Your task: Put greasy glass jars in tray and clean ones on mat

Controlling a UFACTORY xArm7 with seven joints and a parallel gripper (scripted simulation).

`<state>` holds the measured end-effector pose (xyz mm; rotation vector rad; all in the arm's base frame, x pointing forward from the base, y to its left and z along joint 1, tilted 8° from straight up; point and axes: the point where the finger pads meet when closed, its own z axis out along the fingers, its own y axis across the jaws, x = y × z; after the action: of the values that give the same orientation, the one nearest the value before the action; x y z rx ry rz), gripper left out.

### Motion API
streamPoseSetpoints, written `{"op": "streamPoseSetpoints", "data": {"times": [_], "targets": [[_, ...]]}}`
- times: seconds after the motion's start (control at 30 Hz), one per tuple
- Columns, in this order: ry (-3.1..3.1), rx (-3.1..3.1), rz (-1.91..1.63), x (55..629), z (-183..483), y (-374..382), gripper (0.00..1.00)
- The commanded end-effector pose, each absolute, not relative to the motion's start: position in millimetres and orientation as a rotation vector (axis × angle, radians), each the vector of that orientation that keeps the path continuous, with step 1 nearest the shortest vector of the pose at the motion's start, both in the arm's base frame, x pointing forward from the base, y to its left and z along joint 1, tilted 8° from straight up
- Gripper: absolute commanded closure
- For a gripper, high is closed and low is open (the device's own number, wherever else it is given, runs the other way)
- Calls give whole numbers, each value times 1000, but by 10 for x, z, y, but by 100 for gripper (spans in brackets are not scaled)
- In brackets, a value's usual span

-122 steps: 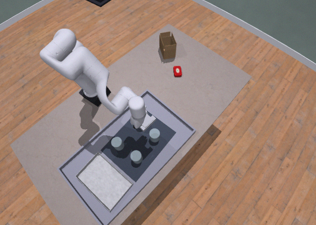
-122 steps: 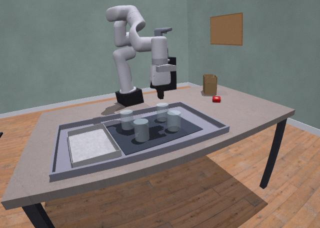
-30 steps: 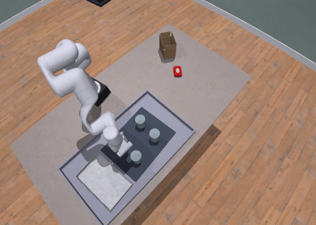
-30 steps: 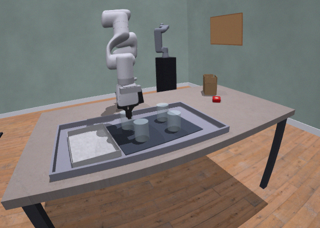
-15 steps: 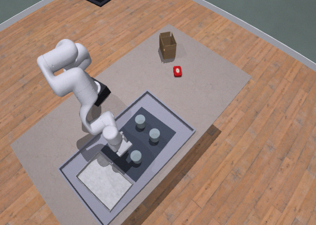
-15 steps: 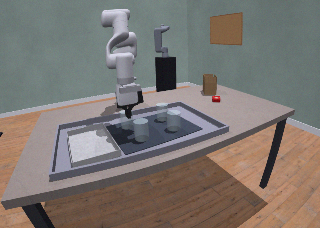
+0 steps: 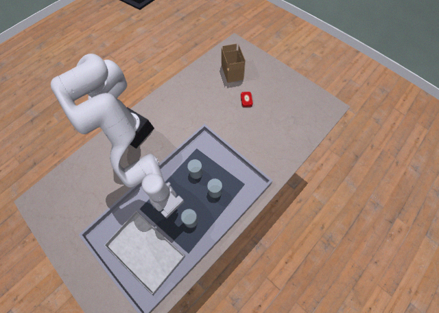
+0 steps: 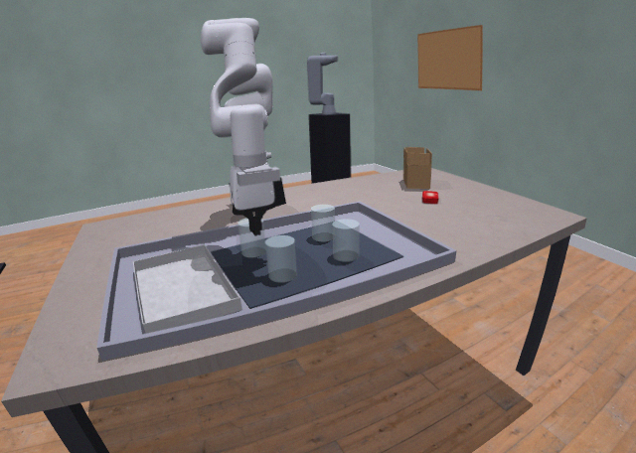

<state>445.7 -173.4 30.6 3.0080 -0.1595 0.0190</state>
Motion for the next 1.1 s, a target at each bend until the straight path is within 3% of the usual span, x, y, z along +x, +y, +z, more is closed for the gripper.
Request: {"op": "streamPoseSetpoints", "data": {"times": [0.0,1.07], "targets": [[-159,3007,26,4470,328,-1735,100],[-159,3007,26,4433,356,-1727,100]]}}
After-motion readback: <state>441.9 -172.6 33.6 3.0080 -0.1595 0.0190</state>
